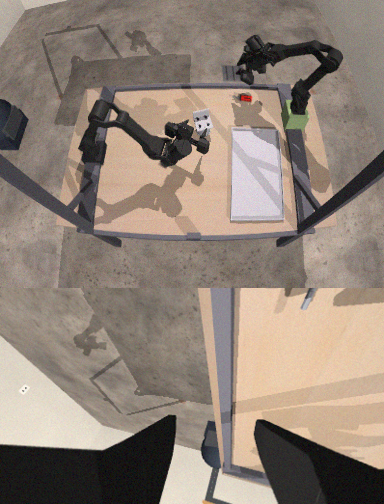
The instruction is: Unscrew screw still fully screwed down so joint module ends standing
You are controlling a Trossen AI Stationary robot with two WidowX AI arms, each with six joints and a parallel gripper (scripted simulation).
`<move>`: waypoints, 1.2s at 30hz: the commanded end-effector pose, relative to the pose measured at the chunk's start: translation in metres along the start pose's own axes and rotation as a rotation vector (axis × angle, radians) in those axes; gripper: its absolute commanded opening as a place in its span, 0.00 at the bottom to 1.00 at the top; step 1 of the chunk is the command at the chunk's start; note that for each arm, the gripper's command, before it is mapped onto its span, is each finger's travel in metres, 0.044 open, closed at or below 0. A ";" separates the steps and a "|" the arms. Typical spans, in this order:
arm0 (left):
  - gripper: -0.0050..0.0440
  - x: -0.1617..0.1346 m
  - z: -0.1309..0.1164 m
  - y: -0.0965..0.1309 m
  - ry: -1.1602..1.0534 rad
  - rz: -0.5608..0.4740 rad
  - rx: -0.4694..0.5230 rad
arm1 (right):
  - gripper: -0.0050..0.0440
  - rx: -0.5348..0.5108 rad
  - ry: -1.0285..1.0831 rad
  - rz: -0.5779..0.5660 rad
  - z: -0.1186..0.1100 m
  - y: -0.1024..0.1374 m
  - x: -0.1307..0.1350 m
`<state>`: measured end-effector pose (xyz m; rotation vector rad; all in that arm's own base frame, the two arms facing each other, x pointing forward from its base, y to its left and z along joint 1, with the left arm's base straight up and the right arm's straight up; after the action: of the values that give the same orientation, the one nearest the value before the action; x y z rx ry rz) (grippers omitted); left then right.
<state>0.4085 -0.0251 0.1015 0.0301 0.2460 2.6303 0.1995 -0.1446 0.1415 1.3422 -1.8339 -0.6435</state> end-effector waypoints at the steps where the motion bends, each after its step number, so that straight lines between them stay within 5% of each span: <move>1: 0.92 -0.002 0.002 -0.001 0.016 -0.002 -0.009 | 0.54 0.016 0.006 0.003 -0.007 -0.002 0.005; 13: 0.92 -0.001 -0.038 -0.008 0.015 -0.001 -0.009 | 0.54 -0.377 -0.048 -0.290 0.062 -0.034 -0.037; 36: 0.92 0.005 -0.077 -0.013 0.014 -0.001 -0.009 | 0.54 -0.362 -0.048 -0.276 0.057 -0.037 -0.034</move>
<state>0.4040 -0.0244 0.0213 0.0245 0.2462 2.6296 0.1737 -0.1216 0.0681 1.3411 -1.4693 -1.1253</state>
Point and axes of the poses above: on each arm, the point midway between the two fingers, 35 mm back from their tips, its own y axis back along the fingers, its own x axis across the jaws, z = x × y, the point moved 9 cm from there along y, back along the fingers, and after that the axes turned 2 degrees about y, right-handed, at the moved point
